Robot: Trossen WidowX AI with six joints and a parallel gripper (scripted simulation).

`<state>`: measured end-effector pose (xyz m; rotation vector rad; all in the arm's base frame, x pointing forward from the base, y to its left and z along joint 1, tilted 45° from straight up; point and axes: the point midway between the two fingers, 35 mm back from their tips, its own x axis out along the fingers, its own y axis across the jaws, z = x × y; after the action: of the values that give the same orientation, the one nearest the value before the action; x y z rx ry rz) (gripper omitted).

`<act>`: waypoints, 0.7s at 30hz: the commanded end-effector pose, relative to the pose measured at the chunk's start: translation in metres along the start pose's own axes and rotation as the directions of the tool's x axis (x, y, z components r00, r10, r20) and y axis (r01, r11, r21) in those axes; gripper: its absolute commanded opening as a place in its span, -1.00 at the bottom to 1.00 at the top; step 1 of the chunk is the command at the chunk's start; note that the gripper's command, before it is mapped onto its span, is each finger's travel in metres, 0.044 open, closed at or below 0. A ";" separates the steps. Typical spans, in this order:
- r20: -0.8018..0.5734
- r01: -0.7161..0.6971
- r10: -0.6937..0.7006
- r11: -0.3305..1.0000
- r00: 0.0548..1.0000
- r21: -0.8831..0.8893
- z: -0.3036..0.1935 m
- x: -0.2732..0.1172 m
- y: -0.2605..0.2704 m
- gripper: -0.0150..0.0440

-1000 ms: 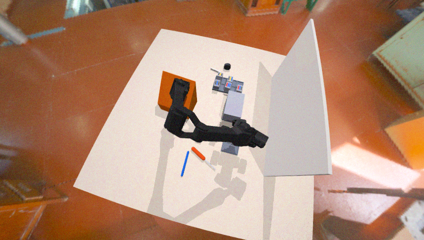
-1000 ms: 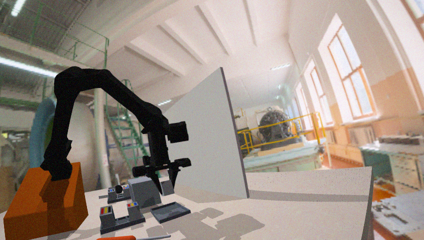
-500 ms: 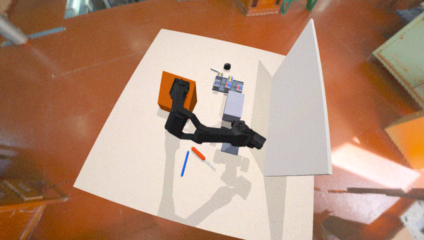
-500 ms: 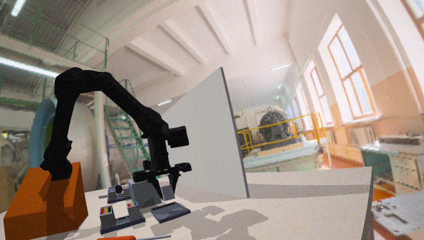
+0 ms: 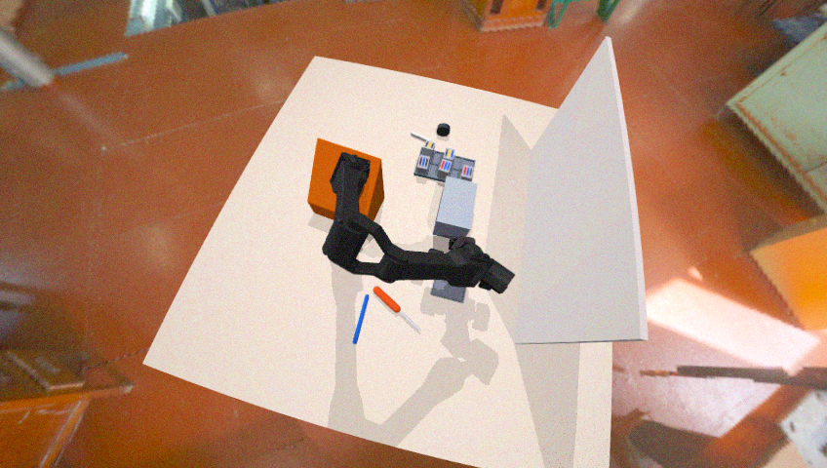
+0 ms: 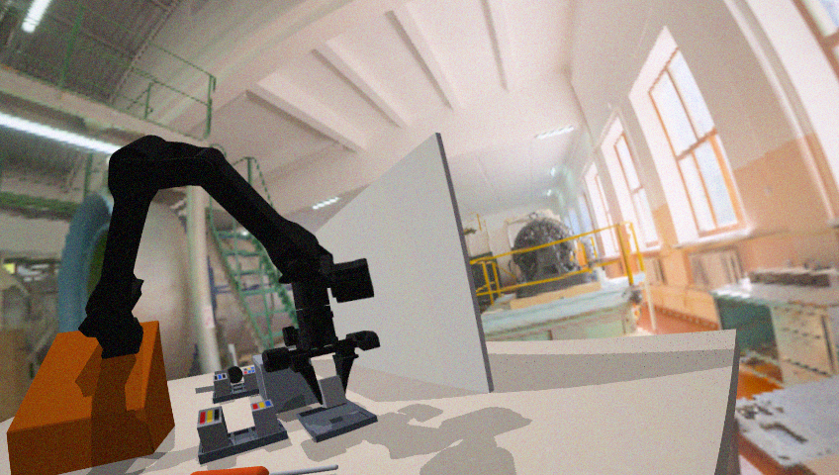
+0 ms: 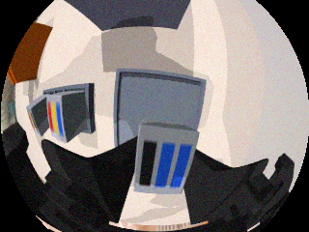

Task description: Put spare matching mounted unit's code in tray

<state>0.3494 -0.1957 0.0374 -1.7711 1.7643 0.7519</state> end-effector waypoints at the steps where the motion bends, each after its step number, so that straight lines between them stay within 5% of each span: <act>1: 0.006 -0.005 0.005 1.000 1.000 -0.008 0.002 0.006 0.002 -0.49; 11: 0.003 -0.005 0.005 1.000 1.000 -0.008 0.002 0.013 0.004 -0.49; 21: -0.003 -0.003 0.003 1.000 1.000 -0.001 0.000 0.010 0.003 0.40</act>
<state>0.3462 -0.2032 0.0301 -1.7715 1.7692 0.7534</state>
